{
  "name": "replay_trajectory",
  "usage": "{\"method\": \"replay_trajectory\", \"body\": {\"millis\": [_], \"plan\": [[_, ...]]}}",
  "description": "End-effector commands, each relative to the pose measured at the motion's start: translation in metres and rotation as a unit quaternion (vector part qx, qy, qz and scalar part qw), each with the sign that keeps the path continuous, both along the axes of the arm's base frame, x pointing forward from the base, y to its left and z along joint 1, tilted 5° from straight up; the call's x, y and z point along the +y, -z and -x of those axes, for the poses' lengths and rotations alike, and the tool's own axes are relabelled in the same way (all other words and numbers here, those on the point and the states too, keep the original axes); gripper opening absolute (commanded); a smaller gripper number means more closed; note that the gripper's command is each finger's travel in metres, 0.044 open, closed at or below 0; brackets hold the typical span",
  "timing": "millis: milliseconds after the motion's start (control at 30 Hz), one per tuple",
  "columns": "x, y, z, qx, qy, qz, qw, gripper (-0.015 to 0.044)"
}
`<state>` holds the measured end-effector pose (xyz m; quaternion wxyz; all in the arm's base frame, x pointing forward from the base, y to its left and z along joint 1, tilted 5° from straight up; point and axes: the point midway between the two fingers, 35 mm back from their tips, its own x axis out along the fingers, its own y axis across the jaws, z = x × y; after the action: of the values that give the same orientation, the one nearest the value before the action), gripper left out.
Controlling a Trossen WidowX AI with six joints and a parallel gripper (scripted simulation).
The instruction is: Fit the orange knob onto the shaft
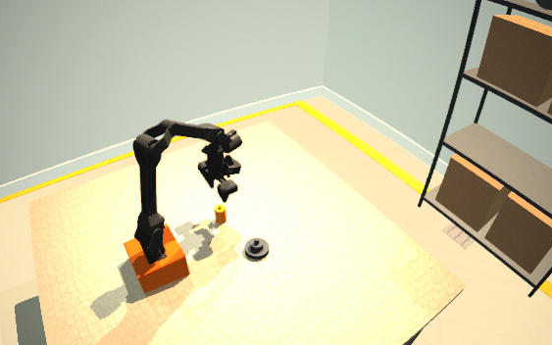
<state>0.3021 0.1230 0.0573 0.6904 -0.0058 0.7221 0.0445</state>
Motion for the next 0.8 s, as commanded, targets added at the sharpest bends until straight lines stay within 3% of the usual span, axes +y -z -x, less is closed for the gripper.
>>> {"method": "replay_trajectory", "body": {"millis": [0, 133, 267, 767], "plan": [[0.0, 0.0, 0.0, 0.001, 0.038, 0.003, 0.999, 0.044], [0.0, 0.003, 0.0, 0.001, 0.038, 0.003, 0.999, 0.044], [0.001, 0.033, 0.001, 0.001, 0.038, 0.003, 0.999, 0.044], [0.003, 0.057, 0.002, 0.001, 0.038, 0.003, 0.999, 0.044]]}}
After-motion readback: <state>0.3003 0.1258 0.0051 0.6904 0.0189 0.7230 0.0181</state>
